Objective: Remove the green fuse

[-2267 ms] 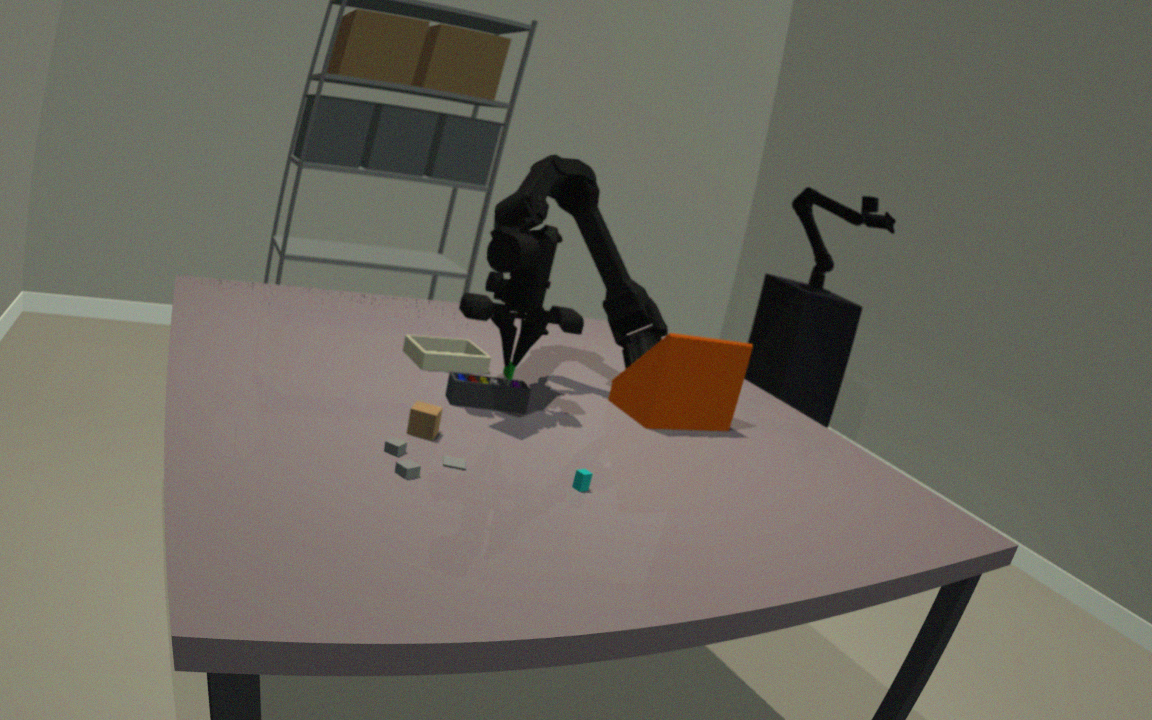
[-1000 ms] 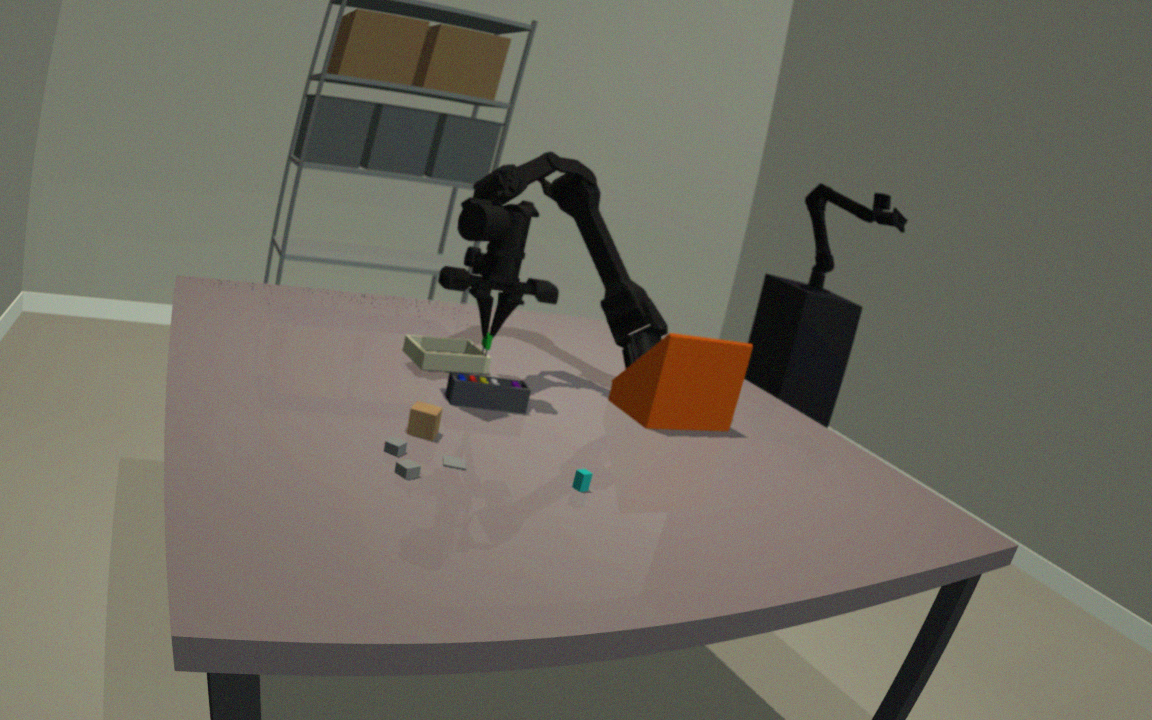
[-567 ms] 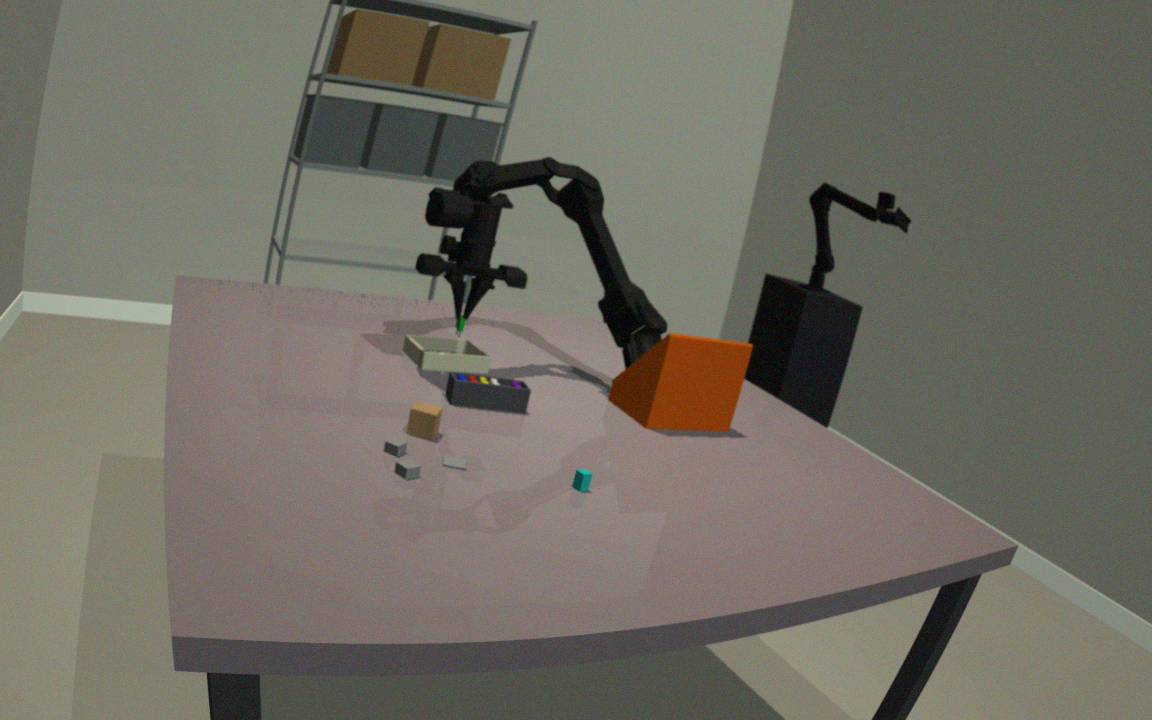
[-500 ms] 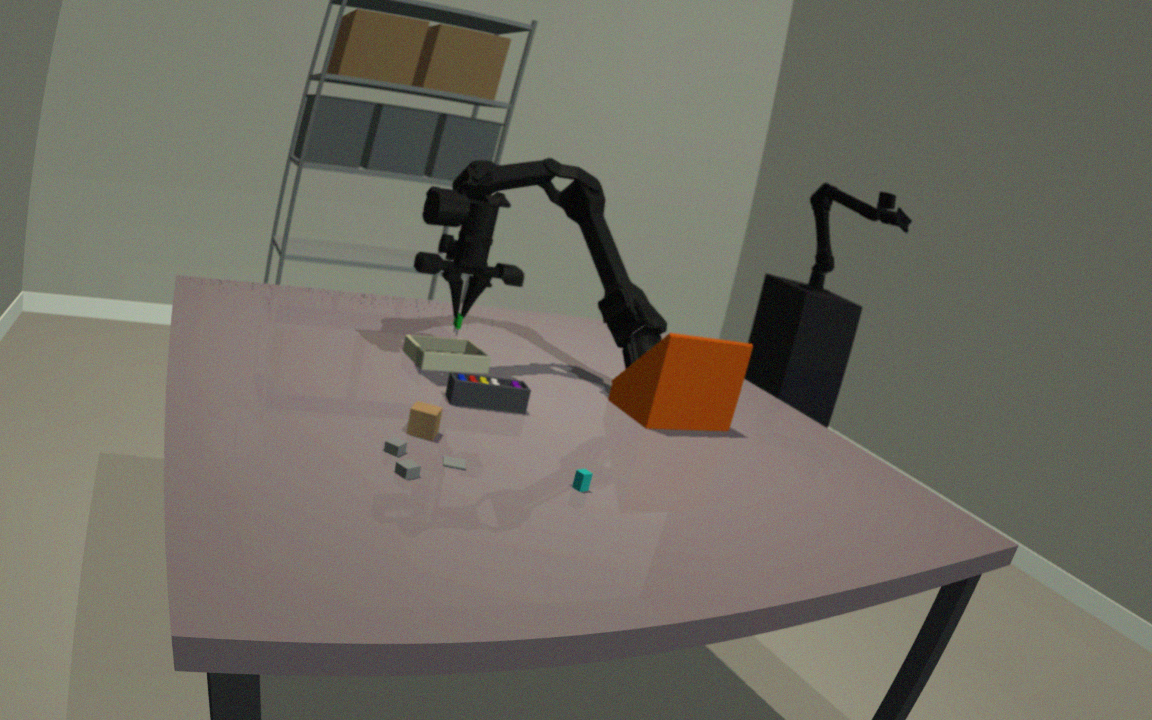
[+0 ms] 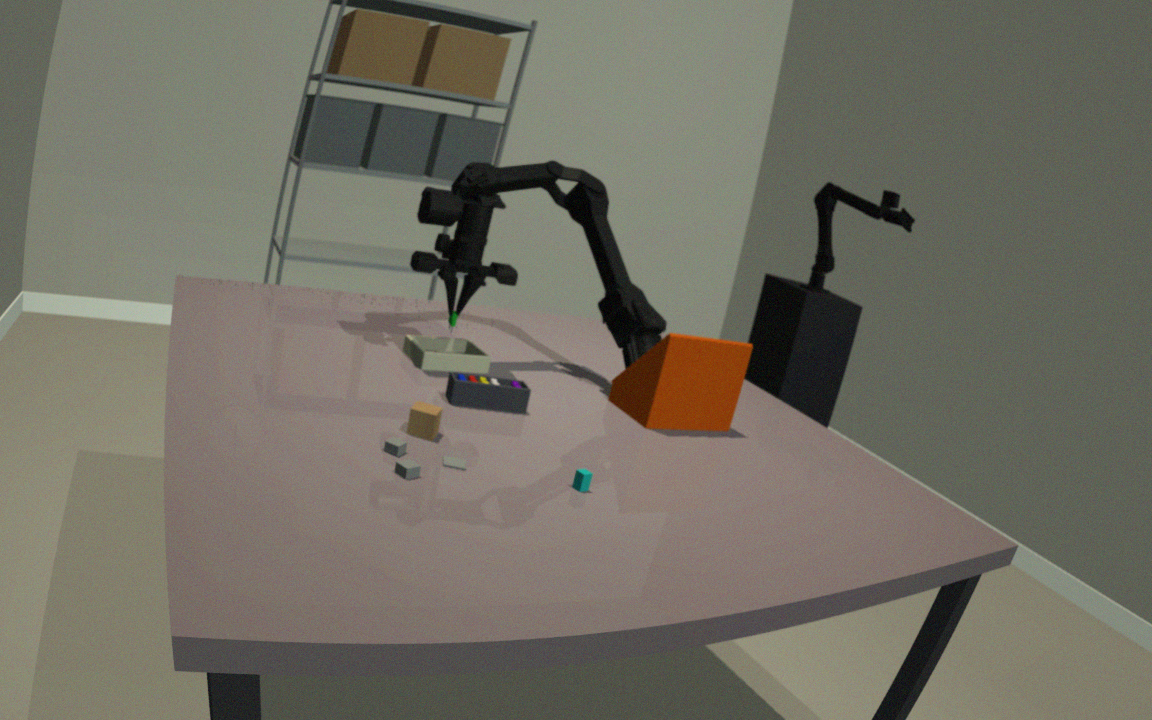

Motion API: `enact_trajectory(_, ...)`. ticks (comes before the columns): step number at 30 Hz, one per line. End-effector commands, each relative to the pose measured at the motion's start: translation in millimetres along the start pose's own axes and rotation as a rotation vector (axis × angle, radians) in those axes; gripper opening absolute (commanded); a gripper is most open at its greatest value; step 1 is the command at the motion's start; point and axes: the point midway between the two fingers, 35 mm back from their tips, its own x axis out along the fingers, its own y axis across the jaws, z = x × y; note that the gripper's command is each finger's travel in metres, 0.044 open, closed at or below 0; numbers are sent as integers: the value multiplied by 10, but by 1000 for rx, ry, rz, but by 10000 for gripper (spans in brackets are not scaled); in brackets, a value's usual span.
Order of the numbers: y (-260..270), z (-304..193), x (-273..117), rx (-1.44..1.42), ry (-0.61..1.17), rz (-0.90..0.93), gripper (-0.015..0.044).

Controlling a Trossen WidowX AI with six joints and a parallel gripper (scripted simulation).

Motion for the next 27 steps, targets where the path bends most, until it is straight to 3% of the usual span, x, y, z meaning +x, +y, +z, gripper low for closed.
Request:
enact_trajectory(1, 0, 7, 60, -6, -6, 2, 0)
enact_trajectory(18, -6, 14, 319, -5, -8, 2, 0)
enact_trajectory(27, -3, 7, 284, 0, -1, 0, 236)
